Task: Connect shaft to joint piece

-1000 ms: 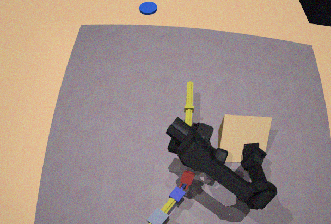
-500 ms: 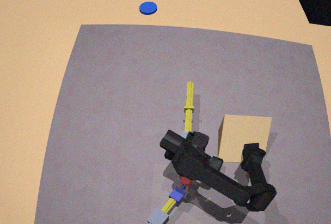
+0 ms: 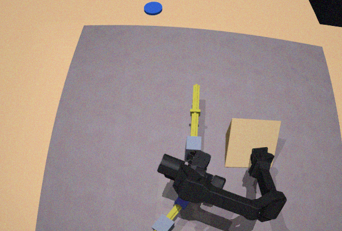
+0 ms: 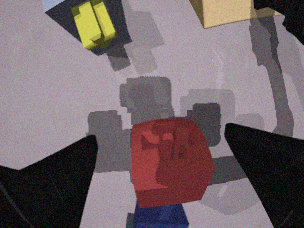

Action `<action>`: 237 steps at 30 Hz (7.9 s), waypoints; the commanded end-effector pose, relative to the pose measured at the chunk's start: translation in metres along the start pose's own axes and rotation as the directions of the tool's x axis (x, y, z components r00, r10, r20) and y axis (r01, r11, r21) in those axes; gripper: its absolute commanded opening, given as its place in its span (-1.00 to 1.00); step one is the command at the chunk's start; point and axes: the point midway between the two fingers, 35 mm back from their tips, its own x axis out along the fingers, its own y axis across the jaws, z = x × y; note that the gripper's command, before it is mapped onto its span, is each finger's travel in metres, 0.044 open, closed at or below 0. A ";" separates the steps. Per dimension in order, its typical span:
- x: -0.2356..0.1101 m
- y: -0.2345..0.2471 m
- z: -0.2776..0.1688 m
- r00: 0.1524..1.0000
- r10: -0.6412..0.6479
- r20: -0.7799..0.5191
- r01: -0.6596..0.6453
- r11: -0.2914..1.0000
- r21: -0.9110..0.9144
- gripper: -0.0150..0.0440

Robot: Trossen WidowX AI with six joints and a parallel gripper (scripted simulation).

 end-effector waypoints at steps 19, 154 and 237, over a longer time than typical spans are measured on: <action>0.025 0.000 -0.002 1.000 0.002 -0.006 -0.002 1.000 0.002 0.64; 0.037 0.008 -0.001 0.971 -0.003 -0.241 -0.038 0.985 -0.167 -0.49; 0.001 0.015 0.000 0.994 0.106 -0.030 -0.110 0.924 -0.366 1.00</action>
